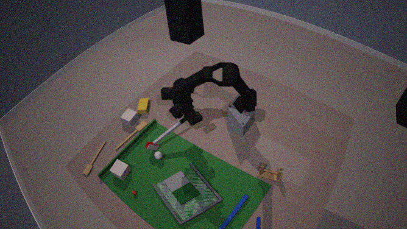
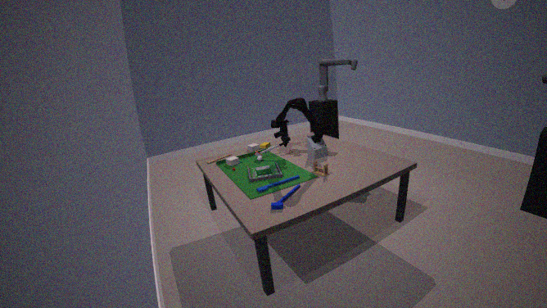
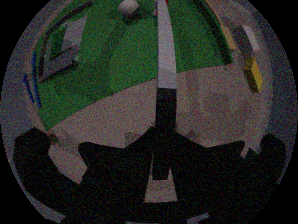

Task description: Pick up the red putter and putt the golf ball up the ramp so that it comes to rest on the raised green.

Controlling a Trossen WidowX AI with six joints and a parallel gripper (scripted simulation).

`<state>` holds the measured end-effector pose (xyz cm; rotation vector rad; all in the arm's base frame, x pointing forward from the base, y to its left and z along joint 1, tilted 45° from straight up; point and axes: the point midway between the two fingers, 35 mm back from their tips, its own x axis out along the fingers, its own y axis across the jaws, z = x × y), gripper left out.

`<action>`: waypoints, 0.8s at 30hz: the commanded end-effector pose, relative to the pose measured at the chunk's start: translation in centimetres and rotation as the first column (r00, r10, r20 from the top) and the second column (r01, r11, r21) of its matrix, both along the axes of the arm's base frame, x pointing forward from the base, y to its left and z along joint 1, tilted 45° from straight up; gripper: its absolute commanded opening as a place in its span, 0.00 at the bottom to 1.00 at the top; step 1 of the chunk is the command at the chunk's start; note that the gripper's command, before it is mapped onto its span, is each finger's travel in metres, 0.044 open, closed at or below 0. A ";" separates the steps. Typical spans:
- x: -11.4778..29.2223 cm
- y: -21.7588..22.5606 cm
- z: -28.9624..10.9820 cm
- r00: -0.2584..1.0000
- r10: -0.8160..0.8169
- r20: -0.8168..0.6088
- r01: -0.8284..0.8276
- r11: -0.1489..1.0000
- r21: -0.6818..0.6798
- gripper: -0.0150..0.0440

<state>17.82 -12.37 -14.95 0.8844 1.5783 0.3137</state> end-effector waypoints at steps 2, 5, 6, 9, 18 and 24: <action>2.9 4.6 4.8 1.000 0.010 0.020 -0.010 1.000 -0.002 0.25; 3.5 7.3 6.9 1.000 0.014 0.022 -0.014 1.000 0.010 0.25; 3.5 7.6 7.1 1.000 0.014 0.023 -0.014 1.000 0.011 0.25; 3.5 7.6 7.1 1.000 0.014 0.023 -0.014 1.000 0.011 0.25; 3.5 4.5 10.0 1.000 0.014 0.022 -0.014 1.000 0.007 0.25; 3.3 3.3 11.3 1.000 0.014 0.021 -0.014 1.000 0.008 0.25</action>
